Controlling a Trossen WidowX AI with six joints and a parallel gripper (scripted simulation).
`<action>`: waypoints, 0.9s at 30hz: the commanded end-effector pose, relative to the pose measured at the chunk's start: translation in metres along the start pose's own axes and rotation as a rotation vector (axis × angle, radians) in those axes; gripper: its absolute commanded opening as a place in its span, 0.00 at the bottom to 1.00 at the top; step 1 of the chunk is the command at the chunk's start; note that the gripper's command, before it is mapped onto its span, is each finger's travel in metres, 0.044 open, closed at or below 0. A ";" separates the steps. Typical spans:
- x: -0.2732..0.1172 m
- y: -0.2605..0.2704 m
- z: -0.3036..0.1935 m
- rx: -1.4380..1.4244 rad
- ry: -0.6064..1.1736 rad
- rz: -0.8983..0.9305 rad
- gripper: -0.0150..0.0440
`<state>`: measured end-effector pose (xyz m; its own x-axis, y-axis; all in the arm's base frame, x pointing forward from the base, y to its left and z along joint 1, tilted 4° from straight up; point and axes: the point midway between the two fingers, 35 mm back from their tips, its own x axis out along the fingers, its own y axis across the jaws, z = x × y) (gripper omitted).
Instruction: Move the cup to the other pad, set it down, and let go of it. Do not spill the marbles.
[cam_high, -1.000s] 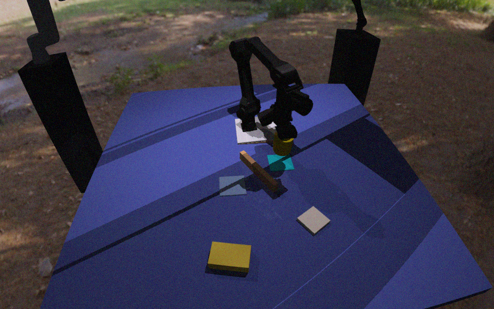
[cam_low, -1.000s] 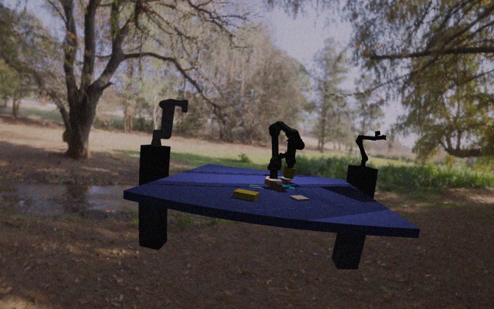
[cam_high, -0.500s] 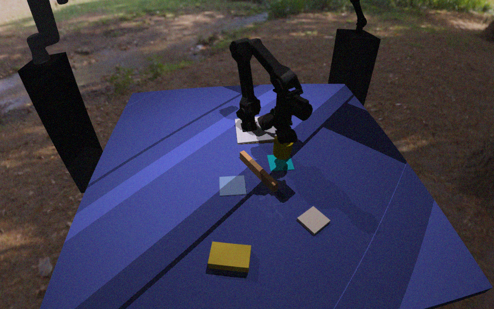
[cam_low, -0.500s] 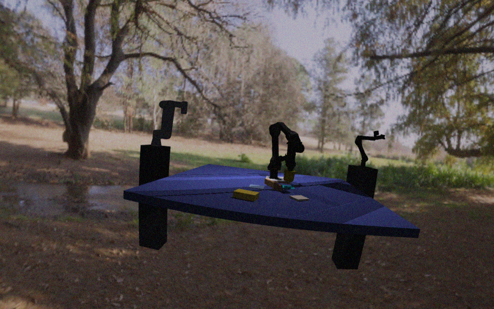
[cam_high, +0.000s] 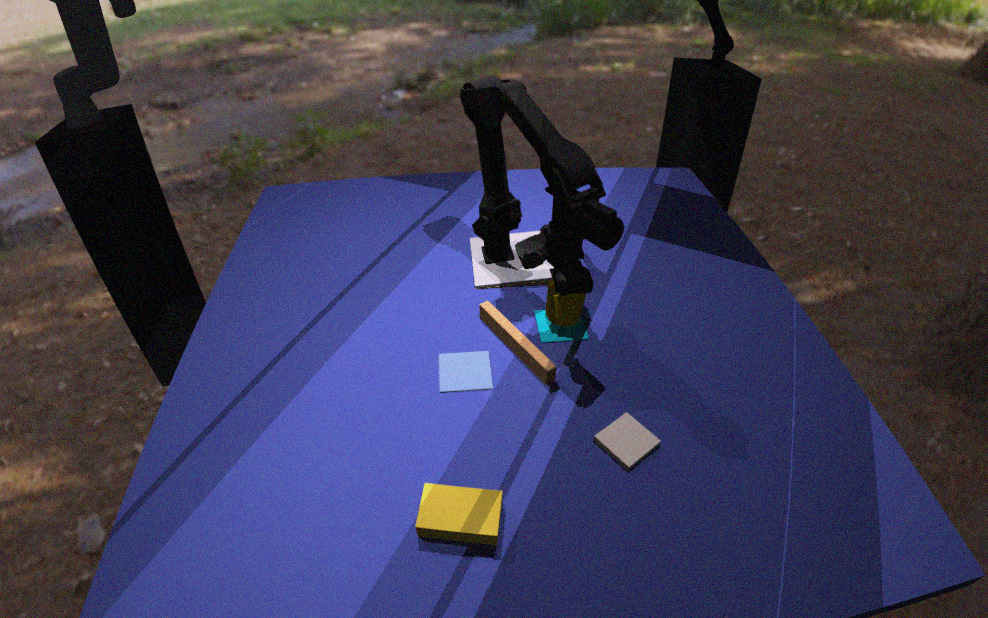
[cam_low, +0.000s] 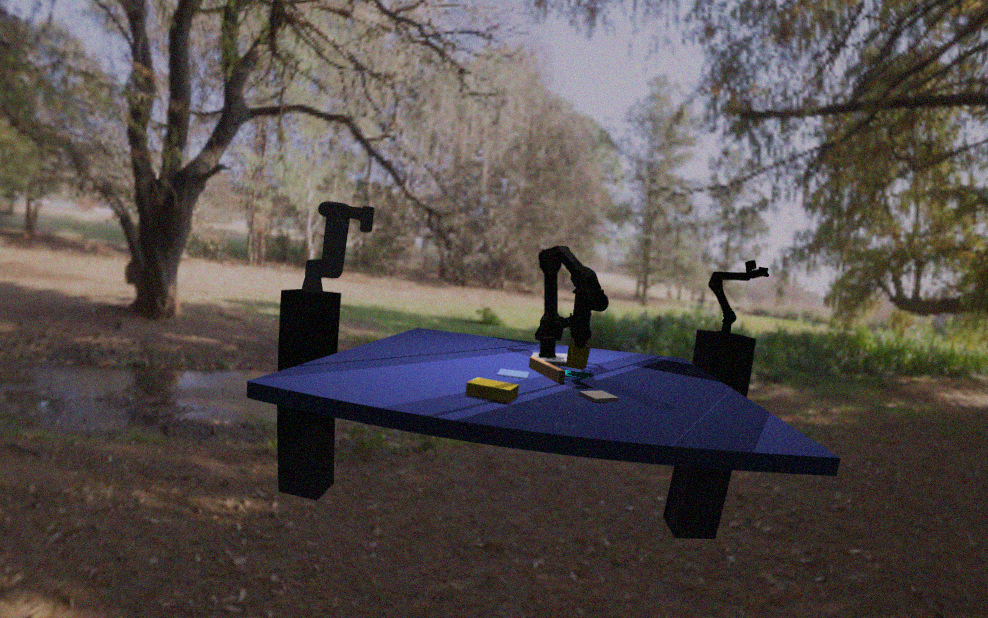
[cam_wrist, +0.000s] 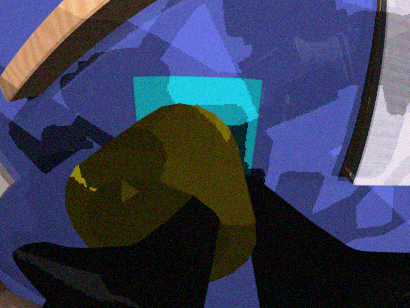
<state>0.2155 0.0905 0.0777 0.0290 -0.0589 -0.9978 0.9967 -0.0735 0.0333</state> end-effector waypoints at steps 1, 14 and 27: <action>0.008 -0.003 0.001 0.001 -0.002 -0.009 0.25; 0.019 -0.004 0.001 0.001 -0.002 -0.009 0.25; 0.016 -0.002 0.000 0.001 -0.001 -0.002 0.25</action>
<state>0.2138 0.0895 0.0617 0.0267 -0.0600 -0.9978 0.9968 -0.0742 0.0312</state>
